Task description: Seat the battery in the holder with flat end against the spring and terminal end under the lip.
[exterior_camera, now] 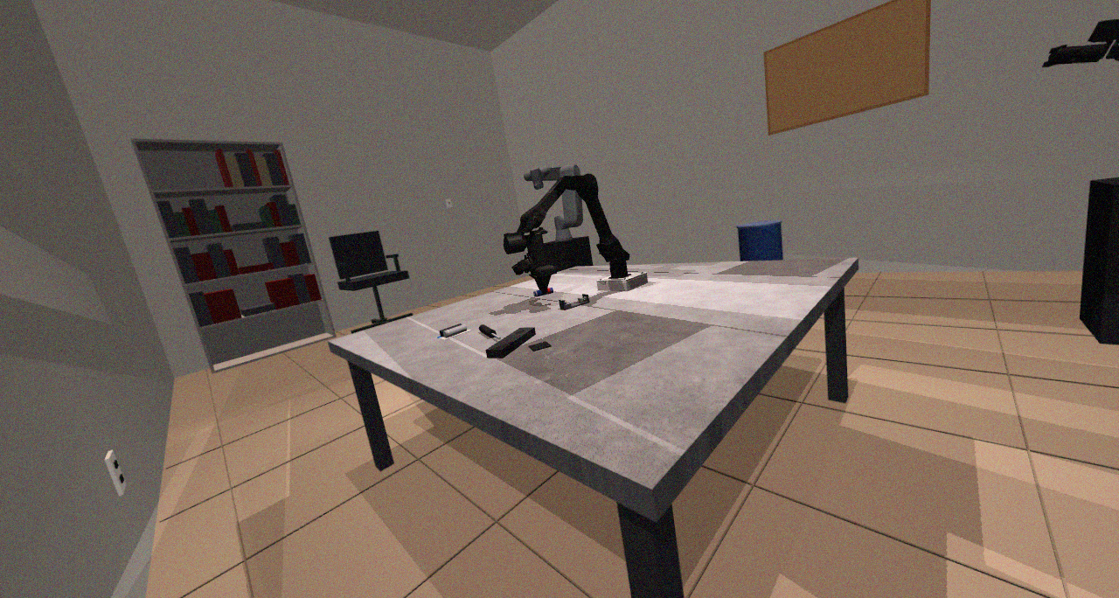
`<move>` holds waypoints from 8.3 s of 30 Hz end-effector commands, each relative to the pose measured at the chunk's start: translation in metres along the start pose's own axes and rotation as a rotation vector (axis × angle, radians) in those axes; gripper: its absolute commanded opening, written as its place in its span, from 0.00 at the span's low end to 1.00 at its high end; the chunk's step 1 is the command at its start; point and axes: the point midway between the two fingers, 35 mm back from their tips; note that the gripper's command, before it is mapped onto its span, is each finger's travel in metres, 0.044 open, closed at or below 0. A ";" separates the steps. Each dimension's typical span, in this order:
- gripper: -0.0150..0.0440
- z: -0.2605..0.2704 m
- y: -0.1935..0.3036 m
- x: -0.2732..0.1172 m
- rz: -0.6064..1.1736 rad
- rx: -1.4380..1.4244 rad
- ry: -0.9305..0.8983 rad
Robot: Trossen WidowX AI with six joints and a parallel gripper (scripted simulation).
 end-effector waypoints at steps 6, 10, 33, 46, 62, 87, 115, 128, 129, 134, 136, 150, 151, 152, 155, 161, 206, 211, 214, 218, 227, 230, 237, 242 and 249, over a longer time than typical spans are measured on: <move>0.36 0.024 0.017 -0.016 0.001 -0.042 -0.006; 0.36 0.047 0.036 -0.023 0.001 -0.098 -0.007; 0.36 0.088 0.077 -0.015 -0.129 -0.206 -0.036; 0.36 0.087 0.075 0.003 -0.257 -0.200 -0.062; 0.36 0.087 0.078 0.011 -0.348 -0.201 -0.077; 0.36 0.085 0.085 0.020 -0.504 -0.193 -0.106; 0.36 0.078 0.107 0.024 -0.507 -0.190 -0.100; 0.36 0.079 0.106 0.025 -0.456 -0.197 -0.083; 0.36 0.079 0.105 0.025 -0.450 -0.197 -0.081; 0.36 0.080 0.104 0.025 -0.420 -0.201 -0.072; 0.36 0.080 0.103 0.026 -0.408 -0.202 -0.068; 0.36 0.082 0.100 0.027 -0.325 -0.208 -0.044; 0.36 0.082 0.099 0.028 -0.319 -0.209 -0.042; 0.36 0.082 0.099 0.028 -0.312 -0.209 -0.040; 0.36 0.082 0.098 0.028 -0.294 -0.209 -0.035; 0.36 0.082 0.097 0.029 -0.257 -0.211 -0.025; 0.36 0.084 0.089 0.034 0.021 -0.205 0.035; 0.36 0.085 0.088 0.034 0.051 -0.203 0.041; 0.36 0.085 0.088 0.034 0.055 -0.203 0.042; 0.36 0.085 0.088 0.034 0.061 -0.203 0.043; 0.36 0.085 0.088 0.034 0.061 -0.203 0.043; 0.36 0.085 0.088 0.034 0.061 -0.203 0.043; 0.36 0.085 0.088 0.034 0.061 -0.203 0.043; 0.36 0.085 0.088 0.034 0.061 -0.203 0.043; 0.36 0.086 0.083 0.034 0.059 -0.203 0.043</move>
Point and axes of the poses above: the point midway between the two fingers, 35 mm back from their tips, its own x axis out along the fingers, its own z axis across the jaws, y = z × x, and after that the axes turned 6 degrees about x, right-handed
